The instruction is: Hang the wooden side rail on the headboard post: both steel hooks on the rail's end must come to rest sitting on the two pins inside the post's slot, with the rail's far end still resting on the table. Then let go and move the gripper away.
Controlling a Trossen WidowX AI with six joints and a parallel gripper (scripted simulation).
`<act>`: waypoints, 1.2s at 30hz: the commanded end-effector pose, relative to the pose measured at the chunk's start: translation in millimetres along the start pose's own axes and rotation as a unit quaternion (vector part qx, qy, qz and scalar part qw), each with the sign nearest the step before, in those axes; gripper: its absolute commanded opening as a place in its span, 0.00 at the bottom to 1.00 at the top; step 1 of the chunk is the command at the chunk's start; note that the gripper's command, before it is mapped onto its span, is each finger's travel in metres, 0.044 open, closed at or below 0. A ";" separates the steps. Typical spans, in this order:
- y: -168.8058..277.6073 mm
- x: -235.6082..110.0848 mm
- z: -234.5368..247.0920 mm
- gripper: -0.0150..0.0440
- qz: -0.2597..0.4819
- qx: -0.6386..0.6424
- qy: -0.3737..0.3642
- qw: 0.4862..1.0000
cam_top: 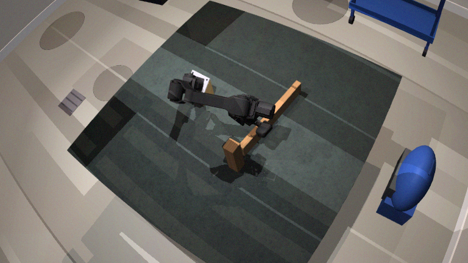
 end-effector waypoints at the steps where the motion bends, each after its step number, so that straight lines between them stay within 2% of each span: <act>1: 0.8 13.0 0.8 1.00 0.003 -0.002 -0.001 1.000; 36: 0.8 63.3 -0.2 1.00 0.004 0.000 0.000 1.000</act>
Point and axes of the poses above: the point midway between the two fingers, 35 mm back from their tips, its own x axis out along the fingers, its own z axis across the jaws, y = z × x, the point moved 7 cm from there along -x, back along the fingers, and after that the axes turned 9 degrees about x, right-handed, at the moved point
